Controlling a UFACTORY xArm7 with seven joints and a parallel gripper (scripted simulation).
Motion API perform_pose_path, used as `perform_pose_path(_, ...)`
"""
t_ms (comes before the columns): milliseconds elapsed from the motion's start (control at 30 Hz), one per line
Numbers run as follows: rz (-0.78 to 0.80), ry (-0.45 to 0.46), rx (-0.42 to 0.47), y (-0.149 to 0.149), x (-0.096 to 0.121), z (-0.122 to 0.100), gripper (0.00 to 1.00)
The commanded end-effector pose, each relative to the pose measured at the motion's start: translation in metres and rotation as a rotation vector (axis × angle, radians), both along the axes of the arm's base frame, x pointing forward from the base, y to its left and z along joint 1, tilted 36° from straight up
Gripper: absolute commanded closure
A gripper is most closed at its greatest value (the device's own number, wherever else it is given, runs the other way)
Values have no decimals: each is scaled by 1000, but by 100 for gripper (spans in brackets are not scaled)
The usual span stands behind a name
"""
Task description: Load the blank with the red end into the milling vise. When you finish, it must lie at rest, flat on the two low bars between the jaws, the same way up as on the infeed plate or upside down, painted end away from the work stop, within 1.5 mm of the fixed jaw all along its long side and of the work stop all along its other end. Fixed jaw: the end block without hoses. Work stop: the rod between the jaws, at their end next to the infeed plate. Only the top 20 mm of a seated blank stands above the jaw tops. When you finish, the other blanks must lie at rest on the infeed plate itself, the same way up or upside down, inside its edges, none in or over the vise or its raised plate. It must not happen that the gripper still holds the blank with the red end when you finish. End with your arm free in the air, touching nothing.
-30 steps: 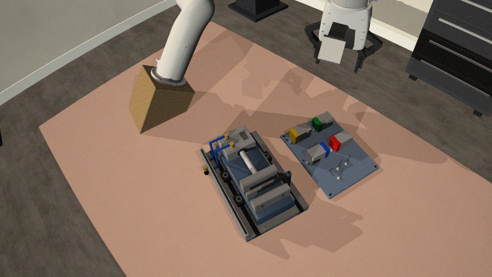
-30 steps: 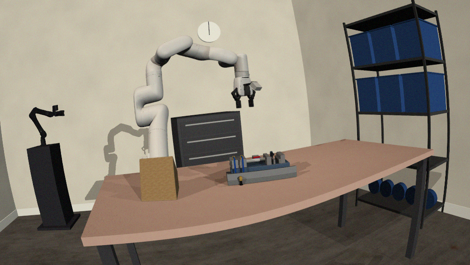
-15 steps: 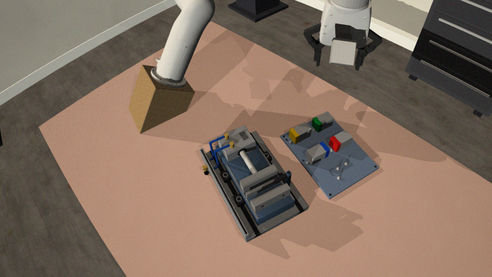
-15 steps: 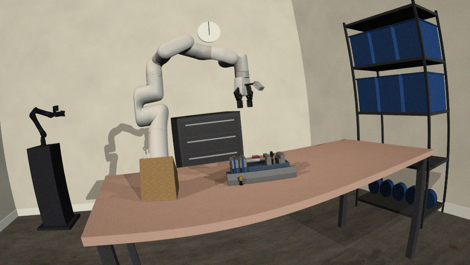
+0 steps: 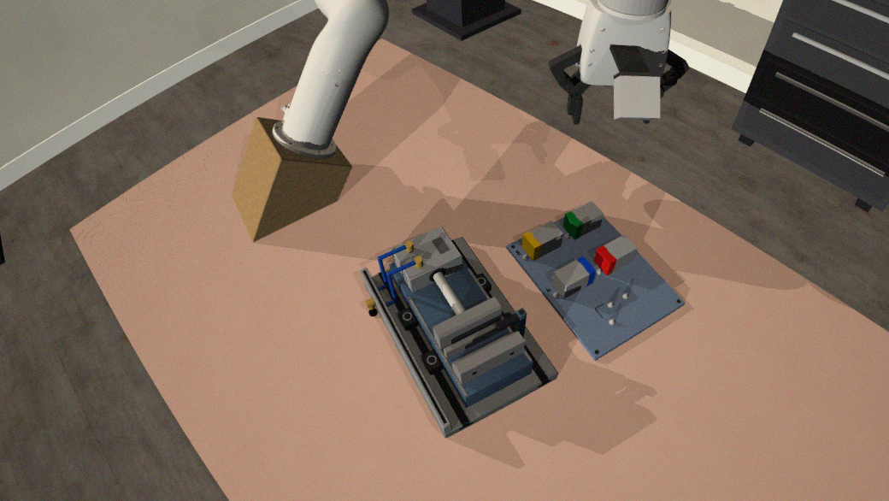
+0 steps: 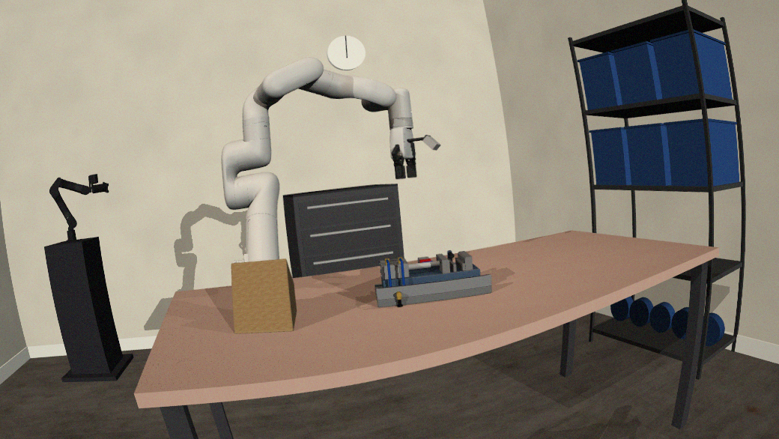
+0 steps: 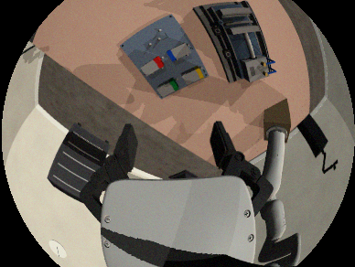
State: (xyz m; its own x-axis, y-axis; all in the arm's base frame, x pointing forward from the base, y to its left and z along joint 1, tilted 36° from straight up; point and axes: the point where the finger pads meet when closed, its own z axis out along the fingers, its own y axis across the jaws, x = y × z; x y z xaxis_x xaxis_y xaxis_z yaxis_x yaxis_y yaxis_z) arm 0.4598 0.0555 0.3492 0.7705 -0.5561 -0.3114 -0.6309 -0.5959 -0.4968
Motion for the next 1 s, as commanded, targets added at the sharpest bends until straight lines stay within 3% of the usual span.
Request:
perform_pose_path(0, 57, -45, -5, -1, 1, 1, 0)
perform_pose_path(200, 57, -45, -5, -1, 1, 1, 0)
perform_pose_path(533, 240, -176, -26, -1, 1, 1, 0)
perform_pose_path(767, 240, -176, -26, -1, 1, 1, 0)
perform_pose_path(967, 349, -254, -38, -1, 1, 1, 0)
